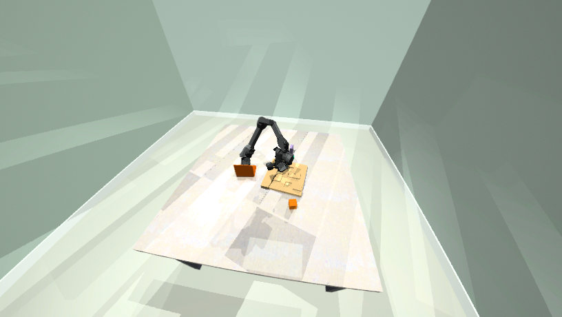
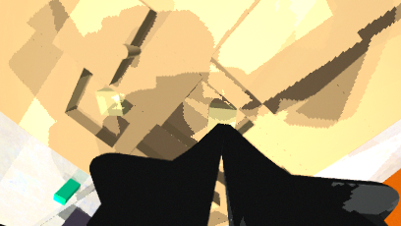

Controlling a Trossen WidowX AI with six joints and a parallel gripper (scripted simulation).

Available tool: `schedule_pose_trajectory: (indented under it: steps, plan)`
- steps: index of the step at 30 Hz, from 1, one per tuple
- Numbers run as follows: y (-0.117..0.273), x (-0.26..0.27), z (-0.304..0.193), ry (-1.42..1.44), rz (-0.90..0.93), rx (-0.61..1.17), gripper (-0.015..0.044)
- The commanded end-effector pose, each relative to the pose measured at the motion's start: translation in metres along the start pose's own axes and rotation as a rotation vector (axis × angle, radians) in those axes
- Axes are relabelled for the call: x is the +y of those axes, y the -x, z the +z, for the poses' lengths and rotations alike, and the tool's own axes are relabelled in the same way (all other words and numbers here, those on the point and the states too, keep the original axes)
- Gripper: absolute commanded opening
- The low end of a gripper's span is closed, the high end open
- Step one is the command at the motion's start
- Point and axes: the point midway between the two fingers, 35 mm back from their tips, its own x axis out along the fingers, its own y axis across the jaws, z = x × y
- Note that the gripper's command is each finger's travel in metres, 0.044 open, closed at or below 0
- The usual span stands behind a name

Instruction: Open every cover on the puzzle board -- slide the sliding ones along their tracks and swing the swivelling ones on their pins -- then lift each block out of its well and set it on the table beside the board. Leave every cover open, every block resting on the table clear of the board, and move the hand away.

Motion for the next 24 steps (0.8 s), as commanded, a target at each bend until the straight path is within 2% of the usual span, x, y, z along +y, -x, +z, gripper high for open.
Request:
schedule_pose_trajectory:
  steps: [1, 24]
  plan:
    - [-0.002, 0.0, 0.0, -0.005, 0.006, 0.001, 0.0]
    - [-0.015, 0.012, -0.004, -0.007, 0.007, 0.002, 0.0]
